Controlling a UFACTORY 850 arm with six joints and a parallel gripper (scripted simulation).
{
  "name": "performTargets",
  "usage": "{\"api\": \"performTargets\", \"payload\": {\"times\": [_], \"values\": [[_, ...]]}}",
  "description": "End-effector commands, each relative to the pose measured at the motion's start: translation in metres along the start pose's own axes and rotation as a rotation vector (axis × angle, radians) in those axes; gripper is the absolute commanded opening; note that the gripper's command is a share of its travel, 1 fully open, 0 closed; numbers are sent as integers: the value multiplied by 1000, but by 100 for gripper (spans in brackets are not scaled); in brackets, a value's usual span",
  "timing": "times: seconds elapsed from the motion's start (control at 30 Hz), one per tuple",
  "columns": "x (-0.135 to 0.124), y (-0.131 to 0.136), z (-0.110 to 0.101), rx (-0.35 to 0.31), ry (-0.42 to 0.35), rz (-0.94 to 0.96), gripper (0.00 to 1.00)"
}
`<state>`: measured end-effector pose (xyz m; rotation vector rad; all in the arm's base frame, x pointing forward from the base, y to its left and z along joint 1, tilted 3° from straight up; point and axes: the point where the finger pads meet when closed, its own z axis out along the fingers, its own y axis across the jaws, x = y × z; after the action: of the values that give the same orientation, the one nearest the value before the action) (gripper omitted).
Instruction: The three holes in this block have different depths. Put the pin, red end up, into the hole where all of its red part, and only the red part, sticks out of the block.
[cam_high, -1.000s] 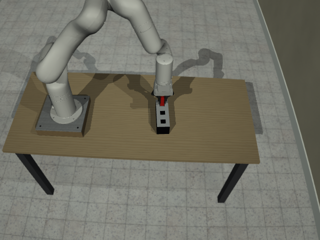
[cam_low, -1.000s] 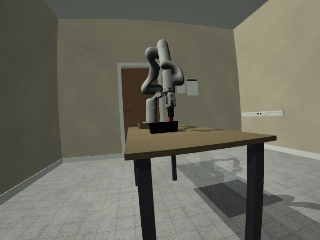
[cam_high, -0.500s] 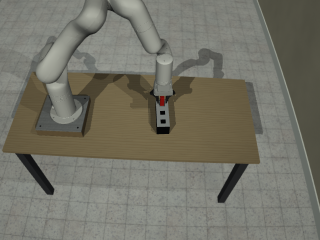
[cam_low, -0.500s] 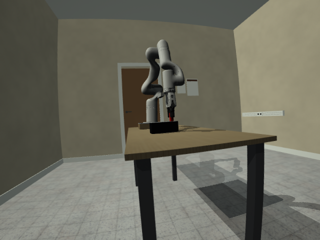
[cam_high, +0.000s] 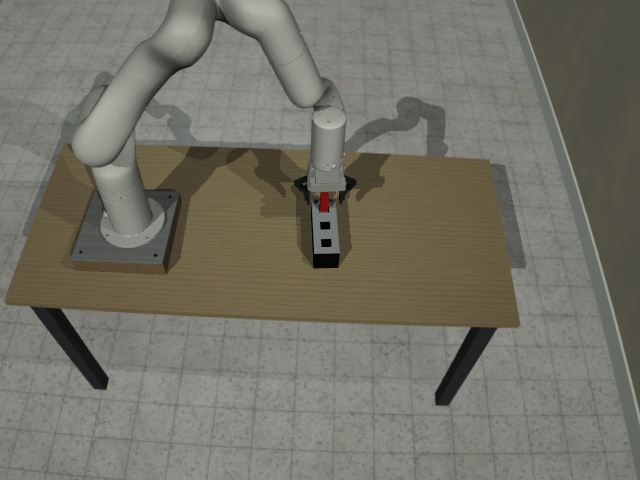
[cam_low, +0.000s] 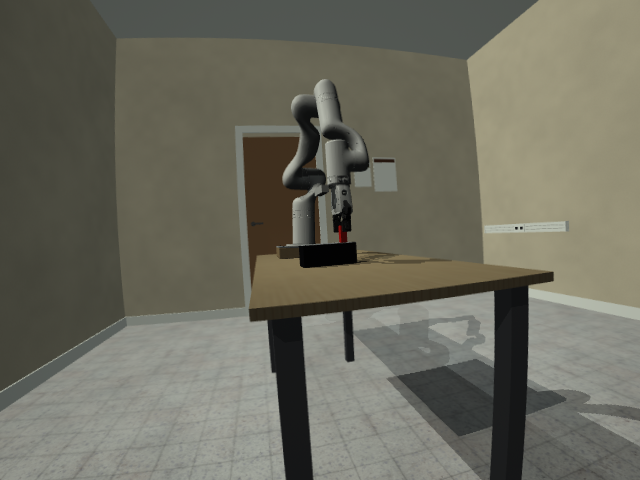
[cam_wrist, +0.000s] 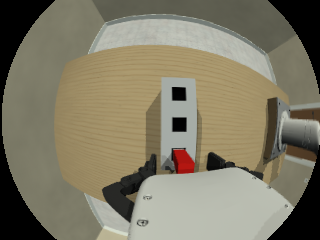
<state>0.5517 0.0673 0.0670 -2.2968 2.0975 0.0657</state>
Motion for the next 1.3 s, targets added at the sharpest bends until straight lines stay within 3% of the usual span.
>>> {"api": "performTargets", "payload": {"times": [0.0,1.03,1.07,1.27], "values": [[0,-1,-1,2,0,0,100],[0,-1,-1,2,0,0,100],[0,-1,-13,2,0,0,100],[0,-1,-13,2,0,0,100]]}}
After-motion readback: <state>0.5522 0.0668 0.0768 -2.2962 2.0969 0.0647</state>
